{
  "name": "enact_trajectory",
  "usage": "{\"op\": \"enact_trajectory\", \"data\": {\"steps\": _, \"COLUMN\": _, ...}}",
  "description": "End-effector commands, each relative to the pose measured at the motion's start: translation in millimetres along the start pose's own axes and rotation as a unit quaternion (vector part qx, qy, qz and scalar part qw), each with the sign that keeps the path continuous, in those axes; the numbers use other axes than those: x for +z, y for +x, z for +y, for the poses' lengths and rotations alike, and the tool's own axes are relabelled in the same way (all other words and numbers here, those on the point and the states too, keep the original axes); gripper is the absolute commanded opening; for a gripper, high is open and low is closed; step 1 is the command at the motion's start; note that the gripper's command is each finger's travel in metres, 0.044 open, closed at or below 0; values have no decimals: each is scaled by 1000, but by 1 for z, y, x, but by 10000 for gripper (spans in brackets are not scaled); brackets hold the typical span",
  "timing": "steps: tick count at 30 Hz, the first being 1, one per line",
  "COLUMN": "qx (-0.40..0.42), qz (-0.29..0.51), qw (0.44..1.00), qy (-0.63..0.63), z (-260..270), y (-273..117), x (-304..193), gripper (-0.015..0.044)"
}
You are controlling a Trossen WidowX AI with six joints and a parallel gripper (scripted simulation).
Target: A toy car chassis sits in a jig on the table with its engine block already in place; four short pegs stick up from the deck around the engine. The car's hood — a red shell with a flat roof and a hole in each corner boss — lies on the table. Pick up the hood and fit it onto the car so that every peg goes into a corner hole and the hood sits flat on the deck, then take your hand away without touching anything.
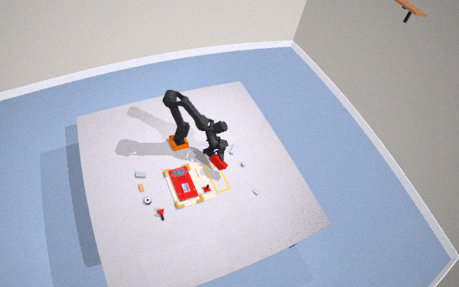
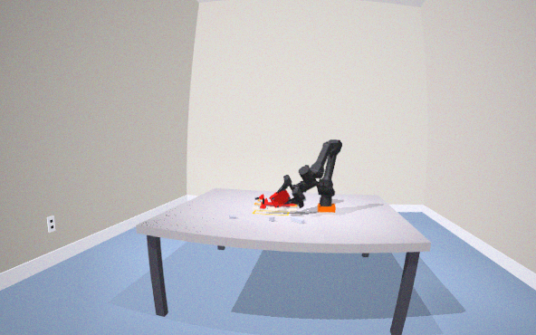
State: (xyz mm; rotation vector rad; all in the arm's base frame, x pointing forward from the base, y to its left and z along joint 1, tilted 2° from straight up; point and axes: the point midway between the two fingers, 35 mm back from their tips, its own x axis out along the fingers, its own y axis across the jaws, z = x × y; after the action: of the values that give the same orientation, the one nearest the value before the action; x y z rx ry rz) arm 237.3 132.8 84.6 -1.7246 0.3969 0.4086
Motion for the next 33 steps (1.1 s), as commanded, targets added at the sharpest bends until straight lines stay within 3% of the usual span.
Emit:
{"op": "enact_trajectory", "data": {"steps": 1, "qx": 1, "qz": 2, "qw": 997, "qy": -72, "z": 5, "y": 1, "x": 0, "gripper": 0}}
{"op": "enact_trajectory", "data": {"steps": 15, "qx": 2, "qz": 1, "qw": 958, "qy": -287, "z": 19, "y": 5, "x": 5, "gripper": 0}}
{"op": "enact_trajectory", "data": {"steps": 28, "qx": 3, "qz": 0, "qw": 875, "qy": -485, "z": 43, "y": 9, "x": 12, "gripper": 0}}
{"op": "enact_trajectory", "data": {"steps": 33, "qx": 2, "qz": -1, "qw": 892, "qy": -452, "z": 37, "y": 8, "x": 12, "gripper": 0}}
